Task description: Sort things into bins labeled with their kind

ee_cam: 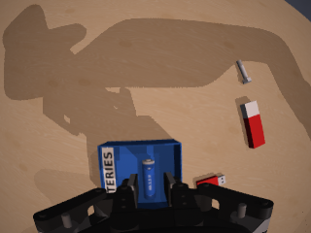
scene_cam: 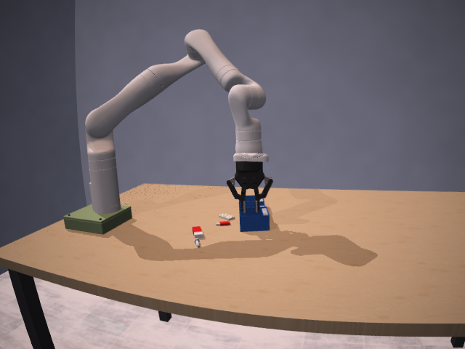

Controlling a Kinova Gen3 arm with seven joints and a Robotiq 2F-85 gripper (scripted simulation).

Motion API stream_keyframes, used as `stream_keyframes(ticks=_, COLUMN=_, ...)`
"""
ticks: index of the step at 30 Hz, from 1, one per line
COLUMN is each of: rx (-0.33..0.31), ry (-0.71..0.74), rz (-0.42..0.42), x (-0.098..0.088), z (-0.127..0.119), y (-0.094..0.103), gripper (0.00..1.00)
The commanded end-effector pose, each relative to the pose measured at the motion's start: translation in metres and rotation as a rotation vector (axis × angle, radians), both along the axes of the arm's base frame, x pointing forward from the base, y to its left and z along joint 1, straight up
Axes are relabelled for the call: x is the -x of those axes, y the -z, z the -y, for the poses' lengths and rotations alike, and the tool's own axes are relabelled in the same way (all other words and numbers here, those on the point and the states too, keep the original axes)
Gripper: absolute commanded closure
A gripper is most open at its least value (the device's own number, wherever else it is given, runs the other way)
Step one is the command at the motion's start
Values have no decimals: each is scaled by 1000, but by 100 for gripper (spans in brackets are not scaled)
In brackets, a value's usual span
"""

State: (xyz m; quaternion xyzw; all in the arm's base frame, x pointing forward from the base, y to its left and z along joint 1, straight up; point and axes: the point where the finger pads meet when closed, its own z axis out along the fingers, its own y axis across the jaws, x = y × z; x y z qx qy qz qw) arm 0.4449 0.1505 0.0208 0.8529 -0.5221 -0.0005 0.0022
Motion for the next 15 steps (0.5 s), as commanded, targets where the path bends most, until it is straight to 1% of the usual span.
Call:
stream_keyframes(ticks=1, rx=-5, ry=-2, rz=5, x=-1, z=-2, y=-6, gripper=71)
stream_keyframes(ticks=5, rx=-5, ry=-2, rz=5, x=-1, z=-2, y=-26, gripper=71)
stream_keyframes(ticks=15, rx=-5, ry=-2, rz=5, x=-1, z=-3, y=-28, gripper=71)
